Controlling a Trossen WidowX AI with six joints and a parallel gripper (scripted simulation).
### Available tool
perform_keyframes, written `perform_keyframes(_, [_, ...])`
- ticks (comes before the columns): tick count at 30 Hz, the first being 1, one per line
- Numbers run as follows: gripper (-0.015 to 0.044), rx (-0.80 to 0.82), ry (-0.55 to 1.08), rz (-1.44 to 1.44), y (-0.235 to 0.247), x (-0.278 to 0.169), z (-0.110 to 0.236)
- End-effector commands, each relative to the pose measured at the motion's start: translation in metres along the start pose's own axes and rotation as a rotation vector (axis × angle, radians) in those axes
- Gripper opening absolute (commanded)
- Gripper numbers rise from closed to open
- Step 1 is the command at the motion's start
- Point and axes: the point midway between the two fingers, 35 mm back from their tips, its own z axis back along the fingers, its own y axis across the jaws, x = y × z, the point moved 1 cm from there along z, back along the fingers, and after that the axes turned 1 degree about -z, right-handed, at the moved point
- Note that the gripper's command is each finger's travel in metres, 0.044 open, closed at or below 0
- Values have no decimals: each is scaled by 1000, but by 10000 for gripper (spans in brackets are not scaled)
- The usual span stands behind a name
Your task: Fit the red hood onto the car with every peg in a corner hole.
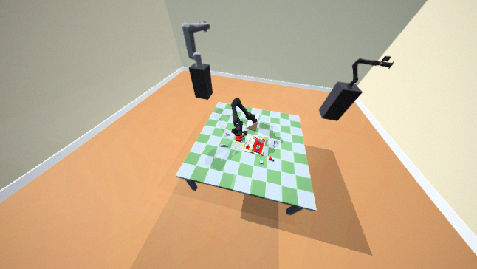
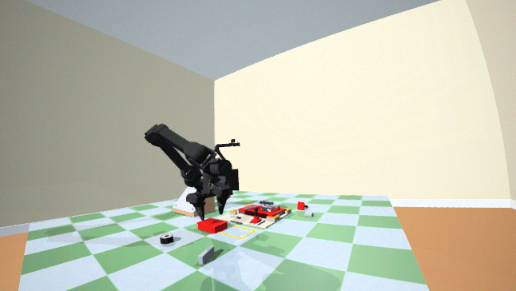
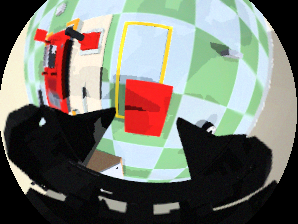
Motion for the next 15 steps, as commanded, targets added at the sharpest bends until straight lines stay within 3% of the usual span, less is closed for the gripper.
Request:
perform_keyframes(1, [440,3,7,9,2,-3,-6])
perform_keyframes(15, [440,1,7,9,2,-4,-16])
